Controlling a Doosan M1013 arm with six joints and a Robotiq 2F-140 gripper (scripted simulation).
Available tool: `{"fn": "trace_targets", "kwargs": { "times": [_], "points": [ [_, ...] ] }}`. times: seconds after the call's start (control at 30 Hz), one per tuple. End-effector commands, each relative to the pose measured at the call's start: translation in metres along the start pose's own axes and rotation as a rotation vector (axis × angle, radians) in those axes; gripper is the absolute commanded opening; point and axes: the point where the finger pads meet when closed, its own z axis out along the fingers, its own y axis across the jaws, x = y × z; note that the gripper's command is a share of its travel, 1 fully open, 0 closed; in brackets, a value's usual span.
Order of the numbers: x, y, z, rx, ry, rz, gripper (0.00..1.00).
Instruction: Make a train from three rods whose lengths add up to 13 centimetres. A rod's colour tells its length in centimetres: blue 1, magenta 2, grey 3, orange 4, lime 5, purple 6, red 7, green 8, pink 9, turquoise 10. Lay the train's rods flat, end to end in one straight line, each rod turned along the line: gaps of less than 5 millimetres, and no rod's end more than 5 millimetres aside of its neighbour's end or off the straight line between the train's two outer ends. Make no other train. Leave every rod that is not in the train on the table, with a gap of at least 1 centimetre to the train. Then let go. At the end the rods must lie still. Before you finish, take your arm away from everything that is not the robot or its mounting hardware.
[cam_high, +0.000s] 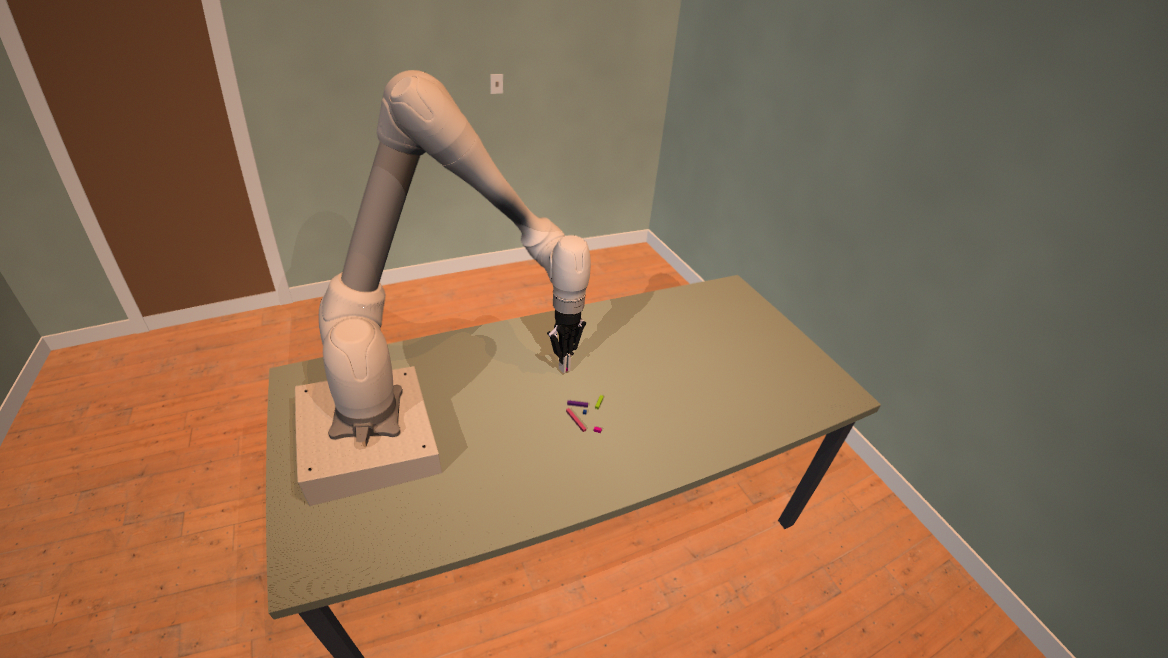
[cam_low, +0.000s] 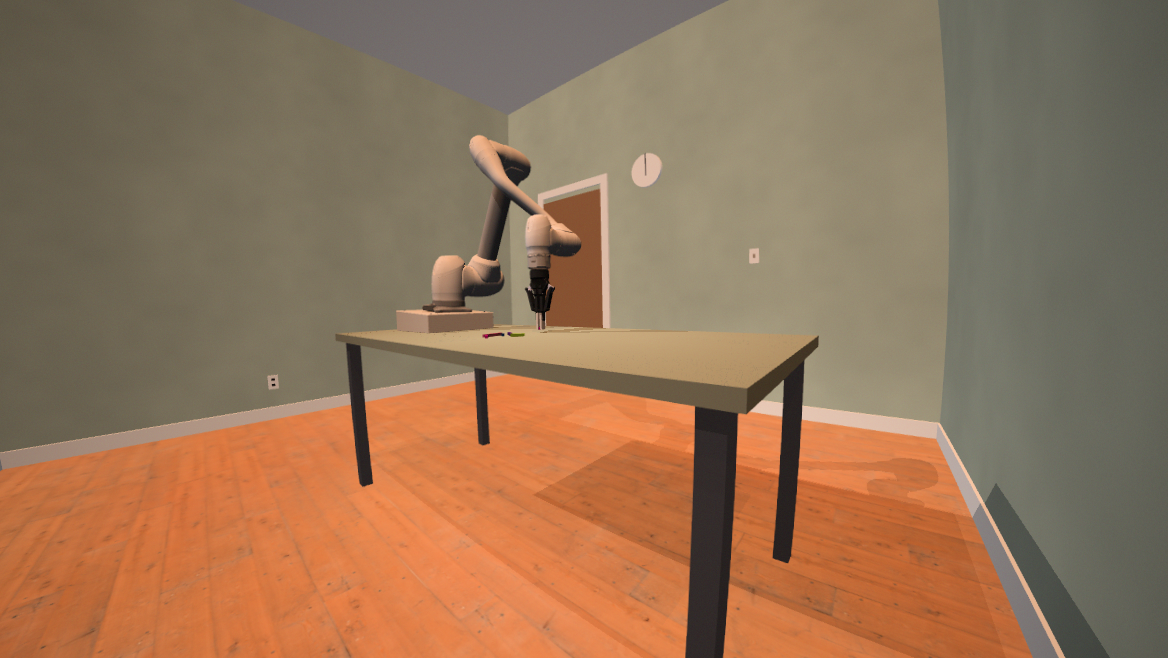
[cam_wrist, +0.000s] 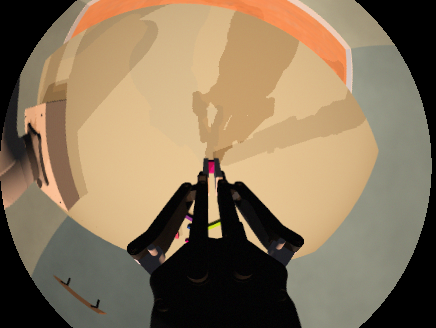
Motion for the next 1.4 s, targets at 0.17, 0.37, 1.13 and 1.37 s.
{"fn": "trace_targets", "kwargs": {
  "times": [0.17, 0.37, 1.13, 1.37],
  "points": [
    [0.000, 0.000, 0.000, 0.000, 0.000, 0.000, 0.03],
    [0.000, 0.000, 0.002, 0.000, 0.000, 0.000, 0.03],
    [0.000, 0.000, 0.012, 0.000, 0.000, 0.000, 0.03],
    [0.000, 0.000, 0.012, 0.000, 0.000, 0.000, 0.03]
  ]
}}
